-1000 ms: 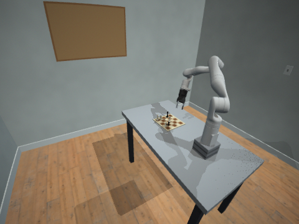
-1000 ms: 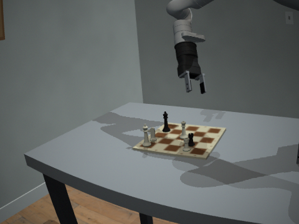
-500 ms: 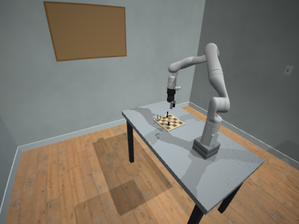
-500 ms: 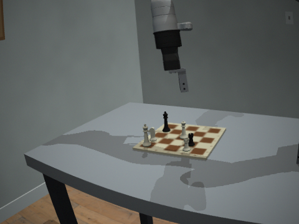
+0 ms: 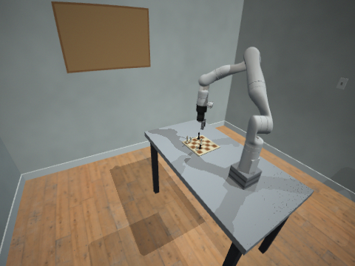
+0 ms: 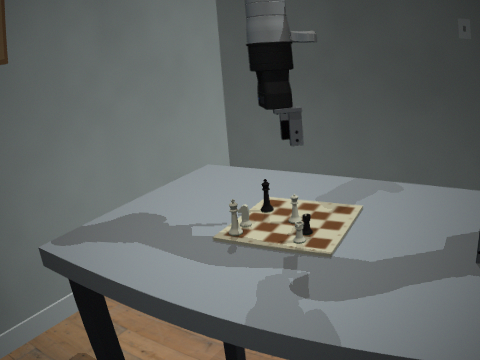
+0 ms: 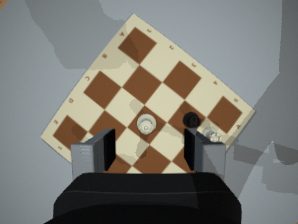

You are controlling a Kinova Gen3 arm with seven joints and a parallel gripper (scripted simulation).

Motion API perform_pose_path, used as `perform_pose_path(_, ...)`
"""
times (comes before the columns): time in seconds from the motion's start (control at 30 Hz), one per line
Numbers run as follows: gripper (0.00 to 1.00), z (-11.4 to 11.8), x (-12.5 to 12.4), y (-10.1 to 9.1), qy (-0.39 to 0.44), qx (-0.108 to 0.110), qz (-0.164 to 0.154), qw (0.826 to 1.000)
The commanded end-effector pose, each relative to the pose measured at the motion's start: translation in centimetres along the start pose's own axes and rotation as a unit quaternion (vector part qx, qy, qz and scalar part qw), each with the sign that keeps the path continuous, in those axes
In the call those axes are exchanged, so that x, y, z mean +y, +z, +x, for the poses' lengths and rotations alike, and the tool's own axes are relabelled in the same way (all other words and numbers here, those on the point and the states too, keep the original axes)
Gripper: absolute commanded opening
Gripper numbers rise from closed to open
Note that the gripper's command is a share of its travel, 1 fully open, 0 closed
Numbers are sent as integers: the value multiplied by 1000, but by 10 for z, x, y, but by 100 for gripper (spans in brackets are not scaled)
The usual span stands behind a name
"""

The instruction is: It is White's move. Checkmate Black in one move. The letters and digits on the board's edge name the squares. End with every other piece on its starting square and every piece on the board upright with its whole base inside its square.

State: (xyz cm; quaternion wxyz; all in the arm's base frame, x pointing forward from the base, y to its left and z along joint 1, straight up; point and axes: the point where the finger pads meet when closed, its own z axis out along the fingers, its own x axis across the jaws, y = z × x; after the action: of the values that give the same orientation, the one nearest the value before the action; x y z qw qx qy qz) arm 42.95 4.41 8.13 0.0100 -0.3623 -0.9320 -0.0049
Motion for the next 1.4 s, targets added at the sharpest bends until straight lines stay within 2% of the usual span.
perform_pose_path(0.0,100,-2,2,-2,-10,-6,-3,1000)
perform_pose_path(0.37,100,-2,2,-2,-10,-6,-3,1000)
perform_pose_path(0.43,100,-2,2,6,-10,-6,-3,1000)
perform_pose_path(0.53,100,-1,1,27,-10,-7,-3,1000)
perform_pose_path(0.7,100,-1,0,35,-10,-7,-3,1000)
perform_pose_path(0.73,79,-1,0,35,-10,-7,-3,1000)
perform_pose_path(1.37,79,-1,1,34,-10,-7,-3,1000)
